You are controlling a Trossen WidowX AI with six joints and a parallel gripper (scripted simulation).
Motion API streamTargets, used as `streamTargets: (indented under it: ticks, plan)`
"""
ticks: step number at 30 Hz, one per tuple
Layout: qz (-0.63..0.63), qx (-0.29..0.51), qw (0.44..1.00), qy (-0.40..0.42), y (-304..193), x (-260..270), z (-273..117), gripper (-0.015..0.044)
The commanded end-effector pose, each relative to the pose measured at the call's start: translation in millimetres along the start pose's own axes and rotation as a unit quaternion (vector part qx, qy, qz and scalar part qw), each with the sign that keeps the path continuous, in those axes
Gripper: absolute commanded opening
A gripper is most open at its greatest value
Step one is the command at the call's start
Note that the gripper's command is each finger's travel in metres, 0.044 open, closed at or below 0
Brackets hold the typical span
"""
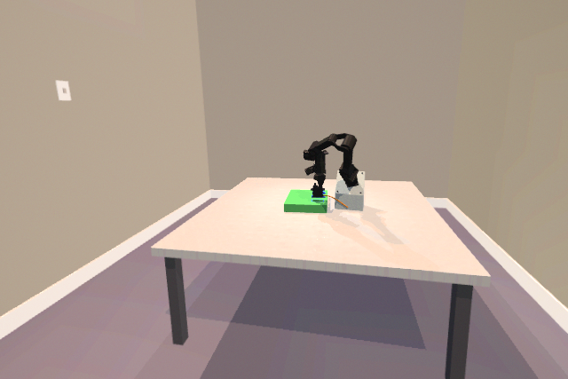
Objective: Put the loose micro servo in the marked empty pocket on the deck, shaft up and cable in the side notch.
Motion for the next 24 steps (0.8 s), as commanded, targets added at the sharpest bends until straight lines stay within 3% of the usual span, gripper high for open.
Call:
streamTargets:
  ticks: [1, 24]
  plan:
    - [0.0, -0.001, 1.0, 0.0, 0.5, 0.2, 4.6, 0.0]
    - [0.0, -0.002, 1.0, 0.001, 1.3, 0.5, 19.1, 0.0]
Point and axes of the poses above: the point midway between the two fingers, 35 mm back from their tips, its own z axis out along the fingers, its own x axis across the jaws, y = z × x, the point moved 1 cm from there along -z, back along the fingers, and after that the axes turned 1 degree about -z, right-handed, at the moved point
